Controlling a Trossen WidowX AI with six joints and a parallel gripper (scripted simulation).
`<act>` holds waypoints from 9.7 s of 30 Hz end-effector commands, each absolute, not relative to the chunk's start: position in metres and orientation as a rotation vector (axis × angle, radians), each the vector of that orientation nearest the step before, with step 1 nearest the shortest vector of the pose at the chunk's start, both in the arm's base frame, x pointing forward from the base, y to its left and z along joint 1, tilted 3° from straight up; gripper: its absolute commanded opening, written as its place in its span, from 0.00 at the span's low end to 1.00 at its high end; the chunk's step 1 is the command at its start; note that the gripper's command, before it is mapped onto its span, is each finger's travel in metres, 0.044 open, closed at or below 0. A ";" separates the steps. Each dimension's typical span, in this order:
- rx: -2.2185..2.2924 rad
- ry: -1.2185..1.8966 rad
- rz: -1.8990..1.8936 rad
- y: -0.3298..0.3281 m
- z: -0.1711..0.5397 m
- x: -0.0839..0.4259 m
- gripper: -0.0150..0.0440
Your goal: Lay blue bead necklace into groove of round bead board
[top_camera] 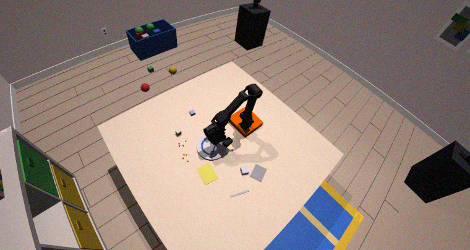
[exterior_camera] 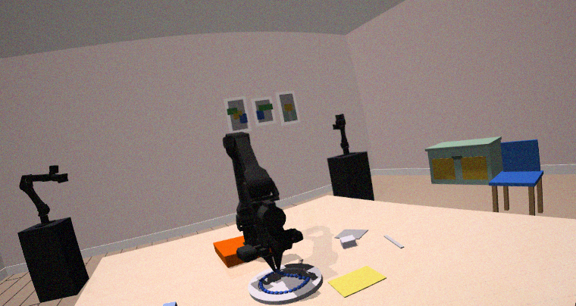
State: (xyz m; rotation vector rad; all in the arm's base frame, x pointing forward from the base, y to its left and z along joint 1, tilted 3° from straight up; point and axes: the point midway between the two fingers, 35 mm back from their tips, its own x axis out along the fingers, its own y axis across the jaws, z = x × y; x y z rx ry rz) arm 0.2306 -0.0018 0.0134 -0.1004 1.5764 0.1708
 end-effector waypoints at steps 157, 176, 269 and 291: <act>0.051 1.580 0.023 0.009 0.016 0.232 0.25; 0.045 1.574 0.027 0.021 0.012 0.227 0.30; 0.062 1.573 0.010 0.020 0.011 0.237 0.25; 0.062 1.573 0.010 0.020 0.011 0.237 0.25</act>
